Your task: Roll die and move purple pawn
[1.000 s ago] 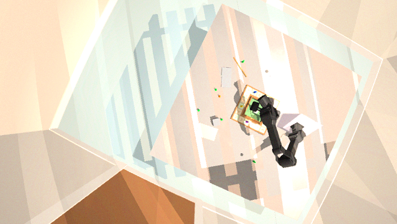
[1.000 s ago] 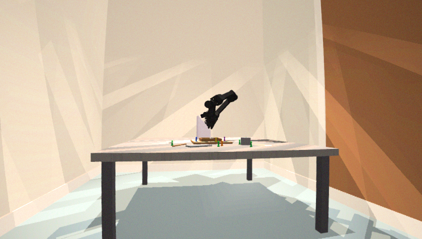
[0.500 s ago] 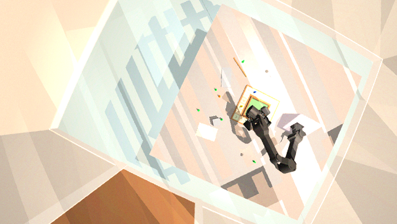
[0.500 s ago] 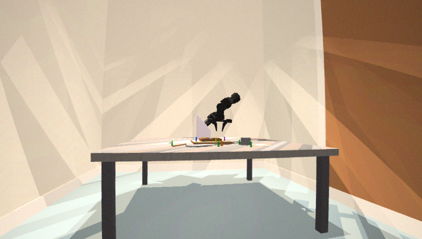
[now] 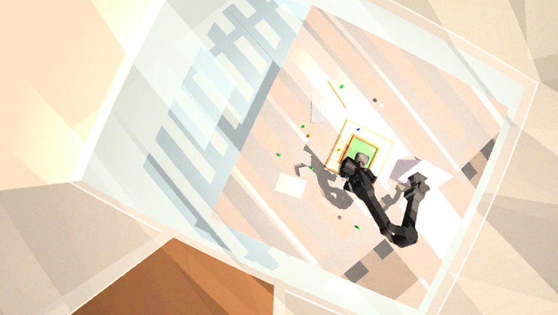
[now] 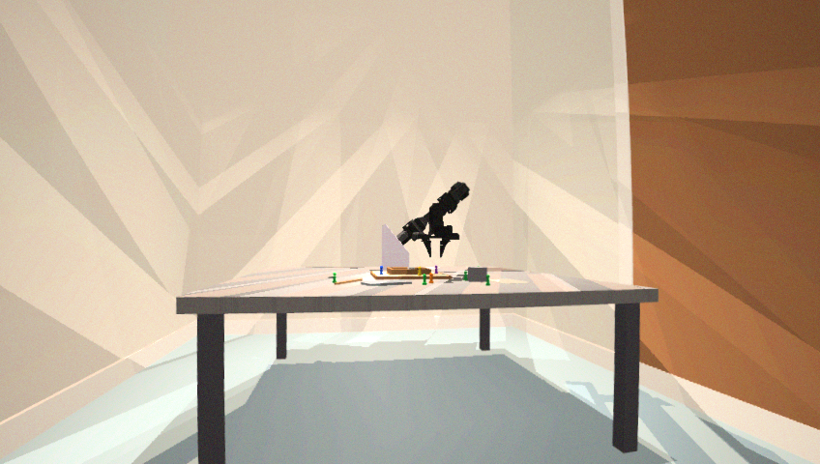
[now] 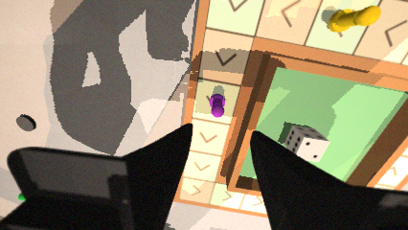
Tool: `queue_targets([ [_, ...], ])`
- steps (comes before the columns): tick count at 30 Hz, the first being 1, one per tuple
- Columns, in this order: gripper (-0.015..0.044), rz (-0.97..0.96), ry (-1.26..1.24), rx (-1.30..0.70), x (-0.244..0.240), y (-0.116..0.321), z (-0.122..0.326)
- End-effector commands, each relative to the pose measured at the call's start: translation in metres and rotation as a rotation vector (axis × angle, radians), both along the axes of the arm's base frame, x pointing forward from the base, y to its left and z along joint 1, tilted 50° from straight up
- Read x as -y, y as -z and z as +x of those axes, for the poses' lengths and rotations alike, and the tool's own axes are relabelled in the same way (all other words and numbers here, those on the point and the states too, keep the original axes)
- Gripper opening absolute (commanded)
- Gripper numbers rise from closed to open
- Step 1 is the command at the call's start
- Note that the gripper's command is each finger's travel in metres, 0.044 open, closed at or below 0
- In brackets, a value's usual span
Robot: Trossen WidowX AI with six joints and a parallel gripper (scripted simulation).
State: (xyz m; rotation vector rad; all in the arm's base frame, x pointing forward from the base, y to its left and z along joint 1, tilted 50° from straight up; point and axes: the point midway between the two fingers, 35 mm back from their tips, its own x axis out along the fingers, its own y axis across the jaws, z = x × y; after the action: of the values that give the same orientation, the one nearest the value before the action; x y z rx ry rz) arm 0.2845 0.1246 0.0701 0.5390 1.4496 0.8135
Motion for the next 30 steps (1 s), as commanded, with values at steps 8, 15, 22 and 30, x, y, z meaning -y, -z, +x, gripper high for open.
queue_targets([
  [8, 0.0200, 0.006, -0.007, 0.012, -0.014, 0.010, -0.001],
  [15, 0.0200, 0.005, -0.007, 0.012, -0.023, 0.017, -0.001],
  [22, 0.0200, 0.006, -0.007, 0.012, -0.031, 0.024, -0.001],
  [30, 0.0200, 0.008, -0.007, 0.012, -0.041, 0.032, -0.003],
])
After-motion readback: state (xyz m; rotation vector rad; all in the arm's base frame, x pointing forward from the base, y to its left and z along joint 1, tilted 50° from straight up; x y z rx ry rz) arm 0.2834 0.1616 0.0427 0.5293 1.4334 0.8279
